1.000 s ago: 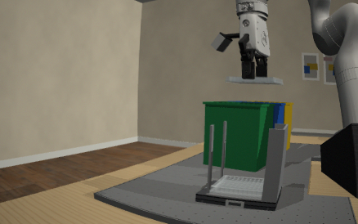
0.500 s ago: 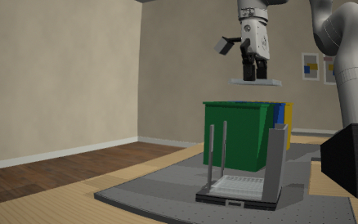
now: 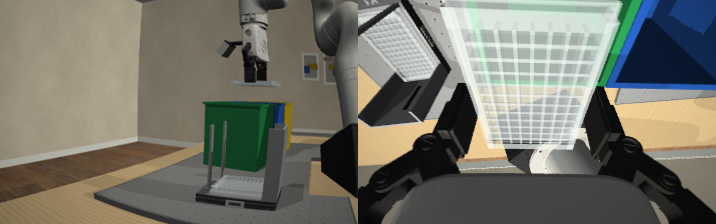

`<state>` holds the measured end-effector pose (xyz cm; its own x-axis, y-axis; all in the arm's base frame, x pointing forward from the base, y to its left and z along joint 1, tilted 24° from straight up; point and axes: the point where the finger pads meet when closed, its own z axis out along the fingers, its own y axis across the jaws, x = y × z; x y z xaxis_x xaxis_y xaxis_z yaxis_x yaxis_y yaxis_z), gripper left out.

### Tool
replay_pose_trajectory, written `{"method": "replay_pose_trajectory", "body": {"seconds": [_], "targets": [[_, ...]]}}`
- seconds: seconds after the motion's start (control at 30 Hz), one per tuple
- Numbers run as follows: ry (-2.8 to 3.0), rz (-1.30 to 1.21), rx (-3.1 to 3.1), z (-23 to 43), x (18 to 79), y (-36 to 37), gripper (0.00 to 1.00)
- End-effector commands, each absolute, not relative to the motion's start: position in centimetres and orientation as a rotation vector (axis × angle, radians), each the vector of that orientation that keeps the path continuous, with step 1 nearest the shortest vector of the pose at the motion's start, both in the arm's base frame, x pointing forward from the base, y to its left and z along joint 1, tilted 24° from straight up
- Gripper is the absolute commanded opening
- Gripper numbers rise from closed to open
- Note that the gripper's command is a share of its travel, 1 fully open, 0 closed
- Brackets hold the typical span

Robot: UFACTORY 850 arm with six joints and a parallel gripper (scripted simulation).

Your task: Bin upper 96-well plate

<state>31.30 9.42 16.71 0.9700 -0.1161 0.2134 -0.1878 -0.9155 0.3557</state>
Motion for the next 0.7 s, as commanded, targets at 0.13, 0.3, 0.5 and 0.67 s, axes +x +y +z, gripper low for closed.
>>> {"method": "replay_pose_trajectory", "body": {"seconds": [0.13, 0.3, 0.5, 0.67], "targets": [[-0.219, 0.265, 2.739, 17.6, 31.8, 7.3, 0.0], [-0.219, 0.266, 2.739, 18.3, 32.1, 5.8, 0.0], [-0.219, 0.266, 2.739, 19.0, 32.4, 4.0, 0.0], [-0.219, 0.266, 2.739, 19.4, 32.6, 3.0, 0.0]]}}
